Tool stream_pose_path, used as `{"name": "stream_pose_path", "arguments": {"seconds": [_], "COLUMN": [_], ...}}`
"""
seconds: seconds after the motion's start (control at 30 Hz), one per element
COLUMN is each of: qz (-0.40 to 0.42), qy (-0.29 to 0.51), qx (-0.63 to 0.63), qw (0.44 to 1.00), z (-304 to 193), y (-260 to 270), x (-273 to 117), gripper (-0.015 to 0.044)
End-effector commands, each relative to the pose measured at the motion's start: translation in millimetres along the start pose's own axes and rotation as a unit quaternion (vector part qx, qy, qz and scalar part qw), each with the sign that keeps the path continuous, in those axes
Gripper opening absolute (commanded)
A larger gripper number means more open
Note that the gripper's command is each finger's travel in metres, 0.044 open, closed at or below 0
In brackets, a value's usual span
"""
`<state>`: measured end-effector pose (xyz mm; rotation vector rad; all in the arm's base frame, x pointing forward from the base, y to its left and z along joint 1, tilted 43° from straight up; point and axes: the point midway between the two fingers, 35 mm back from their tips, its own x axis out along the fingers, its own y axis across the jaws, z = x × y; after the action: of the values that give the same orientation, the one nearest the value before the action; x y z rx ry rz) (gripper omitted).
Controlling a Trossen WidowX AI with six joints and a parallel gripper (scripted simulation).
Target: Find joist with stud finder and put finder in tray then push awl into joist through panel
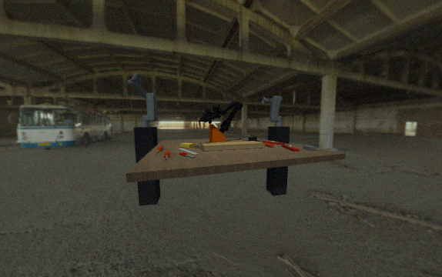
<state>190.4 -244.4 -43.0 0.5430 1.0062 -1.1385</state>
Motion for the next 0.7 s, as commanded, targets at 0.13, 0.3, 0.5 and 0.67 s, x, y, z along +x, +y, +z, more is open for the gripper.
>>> {"name": "stream_pose_path", "arguments": {"seconds": [0.13,0.3,0.5,0.67], "qz": [-0.006,0.0,0.005,0.004], "qy": [-0.027,-0.024,-0.019,-0.016], "qx": [0.037,0.041,0.051,0.062], "qw": [0.999,0.999,0.999,0.998], "z": [1,5,9,9], "y": [-5,14,45,69], "x": [-7,-13,-24,-36], "gripper": [0.0,0.0,0.0,0.0]}}
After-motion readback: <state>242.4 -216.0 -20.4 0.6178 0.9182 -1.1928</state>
